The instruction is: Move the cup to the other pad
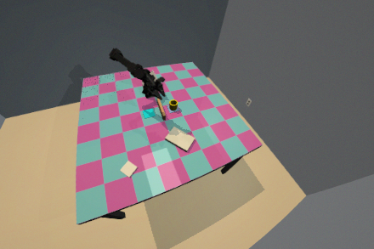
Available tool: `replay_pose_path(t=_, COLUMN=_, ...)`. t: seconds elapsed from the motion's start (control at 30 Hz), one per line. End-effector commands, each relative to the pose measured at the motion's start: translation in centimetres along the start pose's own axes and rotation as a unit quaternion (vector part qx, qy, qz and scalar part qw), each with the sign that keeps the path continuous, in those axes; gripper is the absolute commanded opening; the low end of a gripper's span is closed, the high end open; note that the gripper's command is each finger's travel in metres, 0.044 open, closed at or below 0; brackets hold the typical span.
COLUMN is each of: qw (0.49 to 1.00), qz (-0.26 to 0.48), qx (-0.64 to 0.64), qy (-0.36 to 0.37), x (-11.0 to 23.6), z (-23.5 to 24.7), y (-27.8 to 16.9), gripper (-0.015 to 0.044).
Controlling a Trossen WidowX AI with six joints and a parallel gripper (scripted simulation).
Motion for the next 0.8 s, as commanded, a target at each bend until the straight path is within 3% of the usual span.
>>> replay_pose_path(t=0.0, qw=0.991, qz=0.072, qx=-0.055, qy=-0.097, x=-3.1, z=-0.7, y=-4.3, gripper=0.0167)
replay_pose_path(t=0.23, qw=0.937, qz=0.126, qx=-0.108, qy=-0.308, x=-6.4, z=-3.6, y=-13.0, gripper=0.0167)
replay_pose_path(t=0.47, qw=0.865, qz=0.065, qx=-0.092, qy=-0.490, x=-6.7, z=-7.5, y=-20.2, gripper=0.0167)
replay_pose_path(t=0.77, qw=0.858, qz=0.054, qx=-0.087, qy=-0.504, x=-6.4, z=-8.2, y=-20.3, gripper=0.0167)
Point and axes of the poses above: the point midway between the two fingers, 35 mm back from their tips, its own x axis back along the fingers, its own z axis across the jaws, y = z × x, the point moved 5 cm from there along x, back along the fingers, and after that the axes turned 1 degree about x, right-handed, at the moved point
